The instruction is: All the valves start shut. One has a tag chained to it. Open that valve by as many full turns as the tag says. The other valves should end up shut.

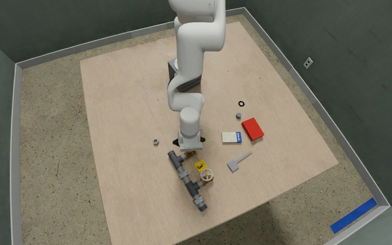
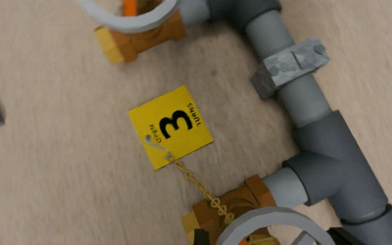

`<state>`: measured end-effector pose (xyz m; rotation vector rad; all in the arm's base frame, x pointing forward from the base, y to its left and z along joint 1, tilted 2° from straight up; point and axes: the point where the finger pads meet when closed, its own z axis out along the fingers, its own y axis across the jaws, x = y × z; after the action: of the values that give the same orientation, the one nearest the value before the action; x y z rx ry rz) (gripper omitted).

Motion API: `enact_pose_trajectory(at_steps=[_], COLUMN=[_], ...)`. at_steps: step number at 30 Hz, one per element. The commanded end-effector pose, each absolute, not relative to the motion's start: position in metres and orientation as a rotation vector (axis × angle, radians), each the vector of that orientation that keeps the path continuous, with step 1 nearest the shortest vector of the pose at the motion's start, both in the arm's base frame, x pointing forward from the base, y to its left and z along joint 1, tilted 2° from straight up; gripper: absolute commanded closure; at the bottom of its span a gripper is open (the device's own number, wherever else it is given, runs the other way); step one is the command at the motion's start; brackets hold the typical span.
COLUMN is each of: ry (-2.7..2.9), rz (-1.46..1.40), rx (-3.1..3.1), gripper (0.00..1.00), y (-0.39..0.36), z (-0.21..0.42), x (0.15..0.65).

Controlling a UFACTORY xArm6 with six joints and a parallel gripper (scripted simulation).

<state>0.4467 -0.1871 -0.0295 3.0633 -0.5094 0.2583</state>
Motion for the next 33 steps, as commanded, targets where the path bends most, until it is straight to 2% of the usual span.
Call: enact_pose_trajectory(at_steps=[1, 33], ry=[-0.076, 1.58], rz=[0.285, 0.22], rx=[3.1, 2.524], gripper=[1.0, 1.0], y=[-0.1878, -0.1878], z=[-0.028, -0.028], x=[0.4481, 0.448])
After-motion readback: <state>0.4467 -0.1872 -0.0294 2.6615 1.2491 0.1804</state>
